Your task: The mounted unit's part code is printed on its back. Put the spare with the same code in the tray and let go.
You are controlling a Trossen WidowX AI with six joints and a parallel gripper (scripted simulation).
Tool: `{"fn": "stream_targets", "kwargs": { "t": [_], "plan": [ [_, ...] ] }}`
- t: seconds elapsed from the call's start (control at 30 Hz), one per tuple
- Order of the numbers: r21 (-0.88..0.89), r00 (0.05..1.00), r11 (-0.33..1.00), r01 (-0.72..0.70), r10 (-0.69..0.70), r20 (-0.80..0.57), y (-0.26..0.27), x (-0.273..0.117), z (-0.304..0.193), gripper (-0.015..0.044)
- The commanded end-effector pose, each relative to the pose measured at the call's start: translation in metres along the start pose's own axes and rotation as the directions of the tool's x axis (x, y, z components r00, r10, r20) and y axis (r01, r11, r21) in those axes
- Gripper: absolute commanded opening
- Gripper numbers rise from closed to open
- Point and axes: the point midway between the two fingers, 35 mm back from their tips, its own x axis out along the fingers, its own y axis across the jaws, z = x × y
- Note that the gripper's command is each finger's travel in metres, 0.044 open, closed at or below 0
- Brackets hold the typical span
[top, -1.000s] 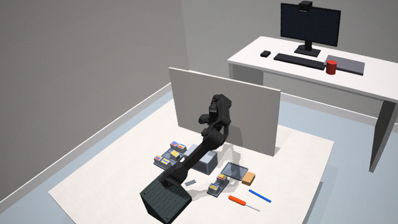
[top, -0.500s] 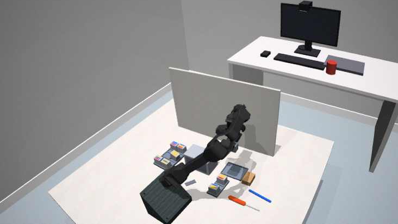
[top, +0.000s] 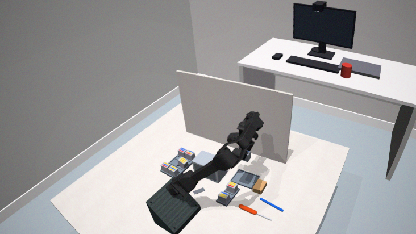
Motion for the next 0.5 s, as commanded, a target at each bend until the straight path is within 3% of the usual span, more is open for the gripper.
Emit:
{"fn": "stream_targets", "kwargs": {
  "t": [0.0,0.47],
  "plan": [
    [-0.008,1.000,1.000,-0.003,0.003,-0.002,0.000,0.005,0.001,0.0000],
    [-0.008,1.000,1.000,-0.003,0.003,0.001,-0.003,0.019,0.001,0.0000]
  ]
}}
